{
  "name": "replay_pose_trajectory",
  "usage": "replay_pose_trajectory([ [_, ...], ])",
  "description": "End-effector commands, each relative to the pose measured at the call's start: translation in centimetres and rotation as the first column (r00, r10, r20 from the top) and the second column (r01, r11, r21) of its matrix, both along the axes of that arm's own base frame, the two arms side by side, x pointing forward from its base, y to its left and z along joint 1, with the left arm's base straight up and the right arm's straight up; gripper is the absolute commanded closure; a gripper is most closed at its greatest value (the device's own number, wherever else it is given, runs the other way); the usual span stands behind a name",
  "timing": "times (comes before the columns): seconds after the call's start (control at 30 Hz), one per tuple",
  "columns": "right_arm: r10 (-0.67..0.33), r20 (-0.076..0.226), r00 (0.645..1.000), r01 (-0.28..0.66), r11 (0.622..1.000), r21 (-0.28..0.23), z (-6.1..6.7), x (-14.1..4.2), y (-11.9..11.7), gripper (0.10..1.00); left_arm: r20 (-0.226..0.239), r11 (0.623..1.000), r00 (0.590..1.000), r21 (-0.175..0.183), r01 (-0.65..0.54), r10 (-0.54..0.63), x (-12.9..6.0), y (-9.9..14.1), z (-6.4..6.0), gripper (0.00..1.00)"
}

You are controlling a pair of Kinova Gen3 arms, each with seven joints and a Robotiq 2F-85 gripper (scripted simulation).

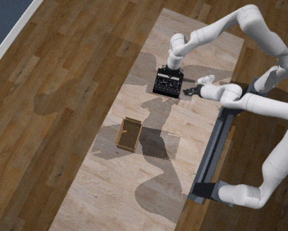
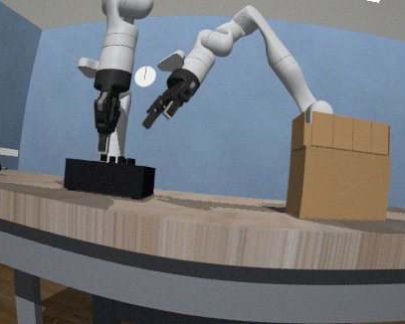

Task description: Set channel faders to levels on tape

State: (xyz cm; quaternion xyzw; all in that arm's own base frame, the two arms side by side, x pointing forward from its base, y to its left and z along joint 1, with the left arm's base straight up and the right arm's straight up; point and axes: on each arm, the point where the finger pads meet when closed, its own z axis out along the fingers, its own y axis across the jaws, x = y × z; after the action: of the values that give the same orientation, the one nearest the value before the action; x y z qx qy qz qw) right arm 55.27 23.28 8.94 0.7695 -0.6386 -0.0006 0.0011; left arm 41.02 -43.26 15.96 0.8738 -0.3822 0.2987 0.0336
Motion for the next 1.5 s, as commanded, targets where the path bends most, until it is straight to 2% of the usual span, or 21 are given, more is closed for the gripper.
replay_pose_trajectory([
  [0.0, 0.000, 0.002, 1.000, 0.000, 1.000, 0.001, -0.05, 0.06, 0.03, 1.000, 0.001, 1.000, 1.000, -0.002, 0.000, 0.000, 0.04, -0.03, 0.12, 0.001],
  [0.53, 0.000, 0.002, 1.000, 0.000, 1.000, 0.001, -0.84, 0.06, 0.03, 1.000, 0.001, 1.000, 1.000, -0.002, 0.000, 0.000, 0.04, -0.03, 0.12, 0.001],
  [1.47, 0.000, 0.002, 1.000, 0.000, 1.000, 0.001, -0.87, 0.05, 0.07, 1.000, 0.001, 1.000, 1.000, -0.002, 0.000, 0.000, 0.04, -0.03, 0.12, 0.001],
])
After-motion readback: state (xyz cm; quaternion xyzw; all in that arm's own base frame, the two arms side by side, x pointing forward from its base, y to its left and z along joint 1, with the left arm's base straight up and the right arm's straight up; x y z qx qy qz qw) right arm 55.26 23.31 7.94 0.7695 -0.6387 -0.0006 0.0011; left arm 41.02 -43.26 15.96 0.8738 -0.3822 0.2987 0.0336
